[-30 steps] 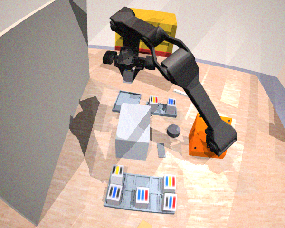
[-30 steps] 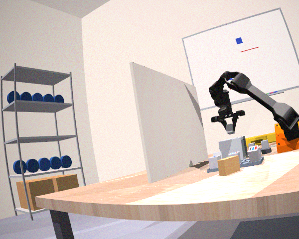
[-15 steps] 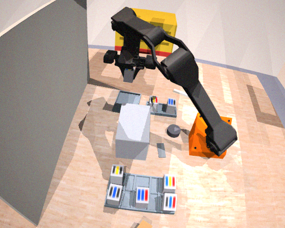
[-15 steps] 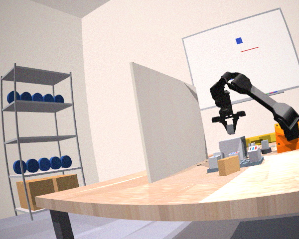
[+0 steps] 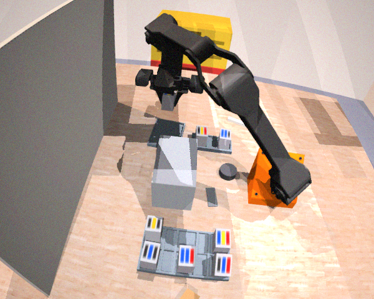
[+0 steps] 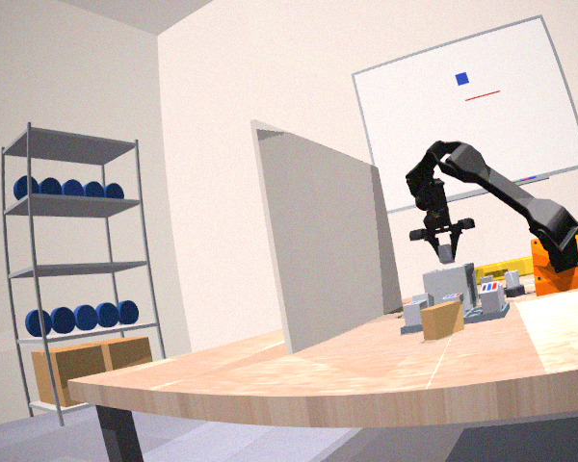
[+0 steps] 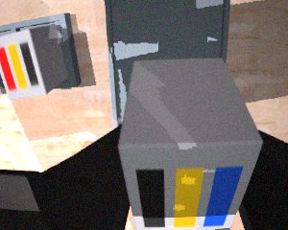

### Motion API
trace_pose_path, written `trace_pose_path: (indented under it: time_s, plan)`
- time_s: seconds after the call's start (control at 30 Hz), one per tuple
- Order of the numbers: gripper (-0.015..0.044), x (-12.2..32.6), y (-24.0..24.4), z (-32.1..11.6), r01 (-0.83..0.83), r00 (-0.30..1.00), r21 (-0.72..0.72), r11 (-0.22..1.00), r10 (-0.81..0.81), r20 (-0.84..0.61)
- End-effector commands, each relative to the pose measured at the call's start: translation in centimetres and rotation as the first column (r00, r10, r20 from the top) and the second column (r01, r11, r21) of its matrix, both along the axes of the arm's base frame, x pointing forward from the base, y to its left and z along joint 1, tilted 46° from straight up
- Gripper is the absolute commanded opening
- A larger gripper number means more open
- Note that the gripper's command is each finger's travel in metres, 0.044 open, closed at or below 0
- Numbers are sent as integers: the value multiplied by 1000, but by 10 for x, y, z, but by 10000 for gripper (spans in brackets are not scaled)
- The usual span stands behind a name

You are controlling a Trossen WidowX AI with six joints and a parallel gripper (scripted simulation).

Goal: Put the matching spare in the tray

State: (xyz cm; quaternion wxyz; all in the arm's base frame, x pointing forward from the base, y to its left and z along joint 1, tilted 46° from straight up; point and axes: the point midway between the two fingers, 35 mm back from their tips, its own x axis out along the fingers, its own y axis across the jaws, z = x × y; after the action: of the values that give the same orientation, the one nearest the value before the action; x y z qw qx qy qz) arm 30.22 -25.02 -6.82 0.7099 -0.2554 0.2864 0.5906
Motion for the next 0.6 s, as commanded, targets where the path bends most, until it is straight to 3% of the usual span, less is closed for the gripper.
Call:
trace_pose_path:
  time_s: [0.0,0.57]
  plan:
    - [0,0,3,-3,7,1000,5,1000,-7,-4]
    - [0,3,11,-13,7,1000,4,1000,-7,-4]
